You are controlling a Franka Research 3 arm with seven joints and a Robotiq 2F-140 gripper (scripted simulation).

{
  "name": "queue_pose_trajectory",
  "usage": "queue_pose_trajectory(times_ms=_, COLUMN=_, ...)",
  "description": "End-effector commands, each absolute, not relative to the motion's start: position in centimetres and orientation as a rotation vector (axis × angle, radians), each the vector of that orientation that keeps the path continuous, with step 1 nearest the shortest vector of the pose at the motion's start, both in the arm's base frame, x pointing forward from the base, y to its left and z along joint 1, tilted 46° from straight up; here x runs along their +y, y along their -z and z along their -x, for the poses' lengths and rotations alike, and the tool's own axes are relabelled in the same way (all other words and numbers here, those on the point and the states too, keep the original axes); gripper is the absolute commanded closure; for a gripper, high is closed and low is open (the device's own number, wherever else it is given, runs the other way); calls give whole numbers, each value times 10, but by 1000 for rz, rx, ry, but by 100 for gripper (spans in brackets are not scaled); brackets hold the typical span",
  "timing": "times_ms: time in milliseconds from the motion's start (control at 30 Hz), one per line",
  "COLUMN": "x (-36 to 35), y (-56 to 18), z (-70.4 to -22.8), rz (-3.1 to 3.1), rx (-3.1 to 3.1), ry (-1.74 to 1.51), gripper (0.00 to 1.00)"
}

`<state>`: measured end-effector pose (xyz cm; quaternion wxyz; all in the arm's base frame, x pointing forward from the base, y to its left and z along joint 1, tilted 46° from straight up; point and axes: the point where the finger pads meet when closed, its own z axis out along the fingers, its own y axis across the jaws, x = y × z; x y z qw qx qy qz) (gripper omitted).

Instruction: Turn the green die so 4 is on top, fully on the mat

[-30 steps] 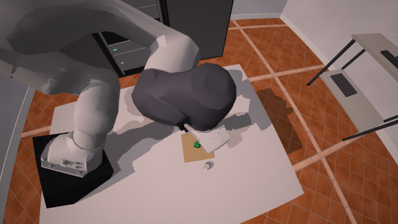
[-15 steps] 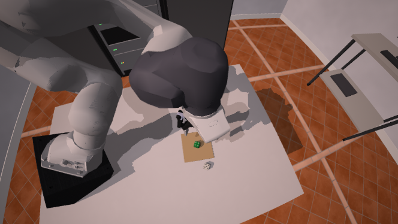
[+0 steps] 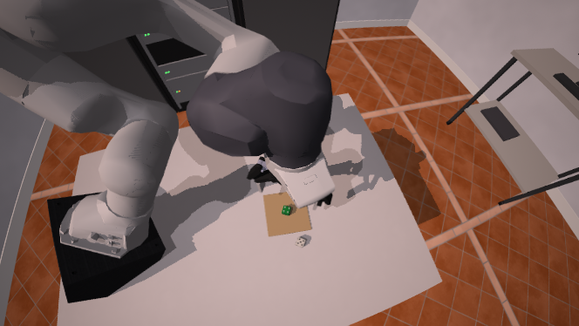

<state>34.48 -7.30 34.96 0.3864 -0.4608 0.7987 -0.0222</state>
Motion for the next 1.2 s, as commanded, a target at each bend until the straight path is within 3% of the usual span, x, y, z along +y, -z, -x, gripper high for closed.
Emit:
queue_pose_trajectory(times_ms=0, x=-75, y=-355, z=-340, rz=1164, rx=2037, ry=49, gripper=0)
queue_pose_trajectory(times_ms=1167, x=-85, y=-377, z=-320, rz=1164, rx=2037, ry=49, gripper=0)
